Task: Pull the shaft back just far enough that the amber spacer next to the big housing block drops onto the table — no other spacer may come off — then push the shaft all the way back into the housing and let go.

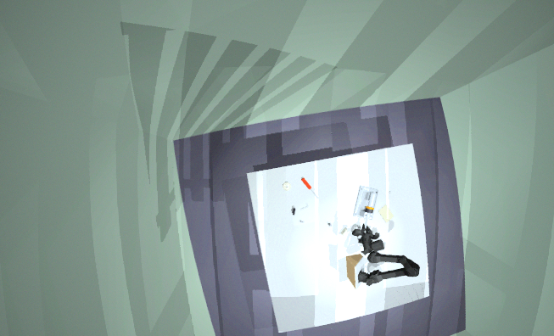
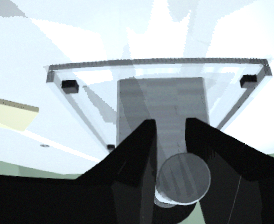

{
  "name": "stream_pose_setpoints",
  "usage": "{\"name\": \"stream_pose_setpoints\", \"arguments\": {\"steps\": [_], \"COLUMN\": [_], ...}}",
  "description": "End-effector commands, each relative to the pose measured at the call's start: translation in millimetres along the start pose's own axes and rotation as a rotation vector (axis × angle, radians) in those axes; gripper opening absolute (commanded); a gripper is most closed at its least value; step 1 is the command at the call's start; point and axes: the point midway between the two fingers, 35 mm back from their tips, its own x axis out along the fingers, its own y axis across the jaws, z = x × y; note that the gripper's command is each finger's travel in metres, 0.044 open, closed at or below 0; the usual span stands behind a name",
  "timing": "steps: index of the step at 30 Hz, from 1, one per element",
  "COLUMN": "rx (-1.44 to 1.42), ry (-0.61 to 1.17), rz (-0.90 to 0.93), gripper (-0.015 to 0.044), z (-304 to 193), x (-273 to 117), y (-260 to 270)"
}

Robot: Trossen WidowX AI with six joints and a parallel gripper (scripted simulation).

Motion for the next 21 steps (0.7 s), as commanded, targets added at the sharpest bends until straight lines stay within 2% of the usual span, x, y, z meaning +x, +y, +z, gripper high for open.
{"name": "stream_pose_setpoints", "arguments": {"steps": [1,21], "rx": [0.001,0.001], "ry": [0.000,-0.001], "rz": [-0.003,-0.003], "gripper": [0.0000,0.0000], "z": [1.7,3.1], "x": [-1.8,-3.2], "y": [-0.8,-0.8]}}
